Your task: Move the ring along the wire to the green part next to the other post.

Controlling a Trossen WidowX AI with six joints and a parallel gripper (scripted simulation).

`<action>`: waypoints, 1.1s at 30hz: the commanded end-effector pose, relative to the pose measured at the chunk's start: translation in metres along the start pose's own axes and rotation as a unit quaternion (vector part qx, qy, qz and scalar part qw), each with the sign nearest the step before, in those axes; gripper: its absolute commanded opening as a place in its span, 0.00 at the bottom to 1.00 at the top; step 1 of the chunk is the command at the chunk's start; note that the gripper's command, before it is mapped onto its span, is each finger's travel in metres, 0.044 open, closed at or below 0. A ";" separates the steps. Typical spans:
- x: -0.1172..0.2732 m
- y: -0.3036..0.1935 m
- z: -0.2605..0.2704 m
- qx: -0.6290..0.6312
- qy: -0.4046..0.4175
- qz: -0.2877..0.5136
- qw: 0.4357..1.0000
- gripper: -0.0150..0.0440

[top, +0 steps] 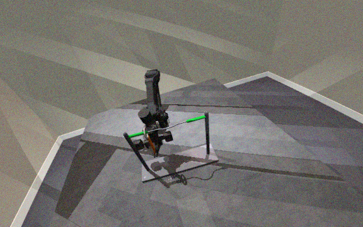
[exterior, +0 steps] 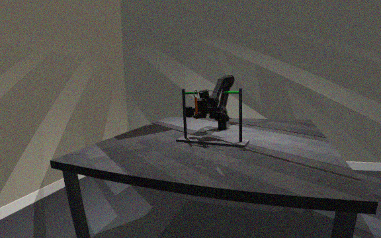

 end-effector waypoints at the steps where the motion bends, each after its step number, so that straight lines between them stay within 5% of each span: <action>1: 0.004 0.005 0.003 0.001 -0.003 0.011 1.000 0.00; 33: 0.063 0.038 0.061 -0.075 -0.067 0.291 0.951 0.00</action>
Point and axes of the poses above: the point midway between the two fingers, 35 mm back from their tips, its own x axis back along the fingers, its own z axis across the jaws, y = z × x, the point moved 5 cm from there along x, back along the fingers, and after that the axes turned 7 degrees about -x, right-handed, at the moved point
